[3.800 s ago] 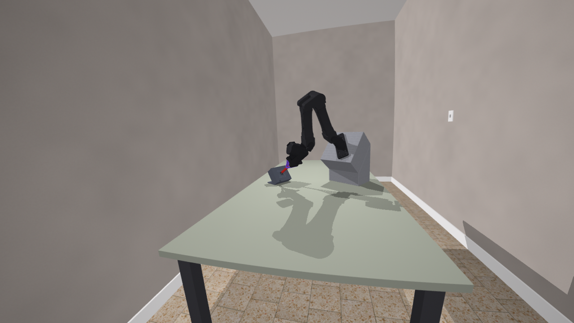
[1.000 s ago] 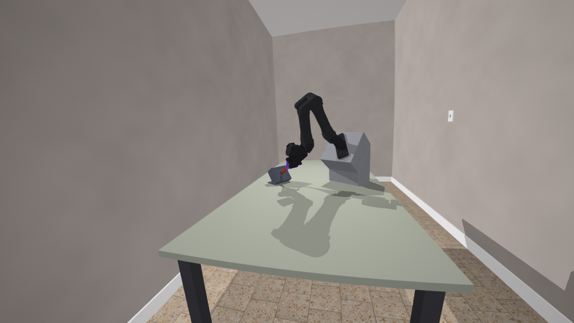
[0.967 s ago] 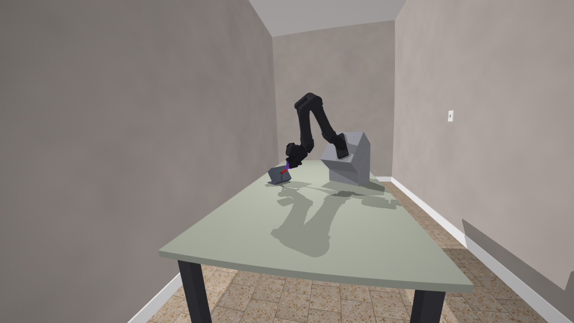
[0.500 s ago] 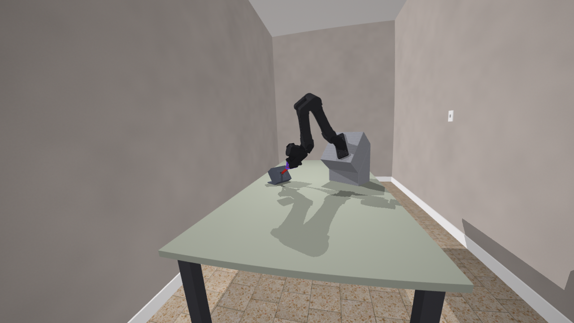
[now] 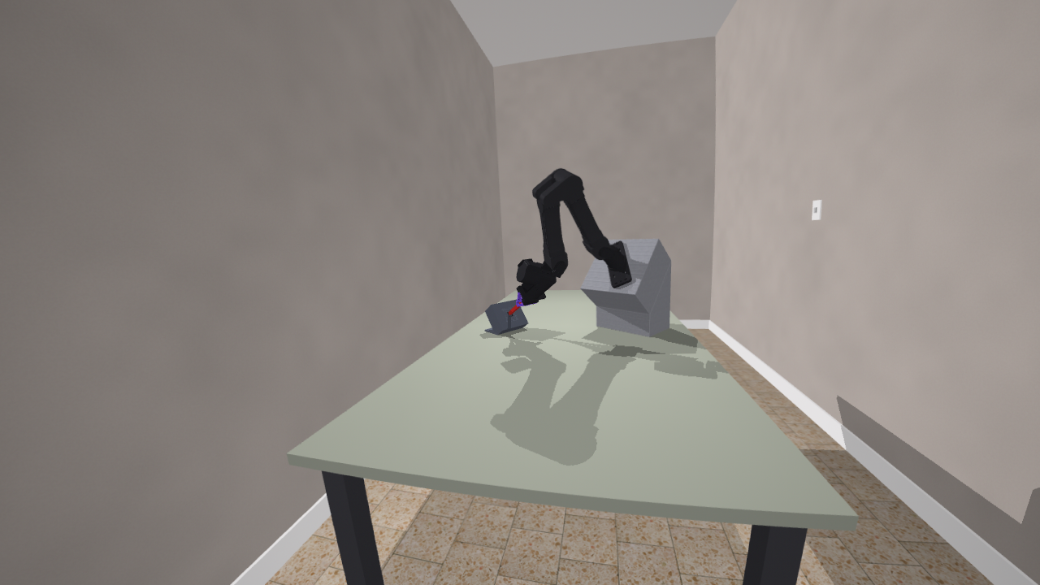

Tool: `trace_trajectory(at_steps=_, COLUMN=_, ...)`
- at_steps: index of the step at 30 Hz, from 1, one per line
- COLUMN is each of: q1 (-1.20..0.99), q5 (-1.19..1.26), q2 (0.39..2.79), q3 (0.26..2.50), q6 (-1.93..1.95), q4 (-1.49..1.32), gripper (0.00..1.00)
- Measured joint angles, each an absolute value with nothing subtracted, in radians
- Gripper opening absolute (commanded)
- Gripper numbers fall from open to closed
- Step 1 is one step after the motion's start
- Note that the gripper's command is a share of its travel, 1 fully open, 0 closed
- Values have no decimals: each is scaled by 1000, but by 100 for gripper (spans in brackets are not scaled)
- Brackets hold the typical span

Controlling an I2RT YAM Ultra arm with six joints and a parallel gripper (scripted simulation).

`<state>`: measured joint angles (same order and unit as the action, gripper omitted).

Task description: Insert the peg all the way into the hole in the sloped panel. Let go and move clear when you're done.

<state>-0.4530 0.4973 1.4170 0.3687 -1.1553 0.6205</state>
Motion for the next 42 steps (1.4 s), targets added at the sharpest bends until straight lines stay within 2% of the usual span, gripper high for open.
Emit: trace_trajectory(at_steps=42, q1=-506, q5=540, q2=1291, q3=304, q6=-1178, q4=567, gripper=0)
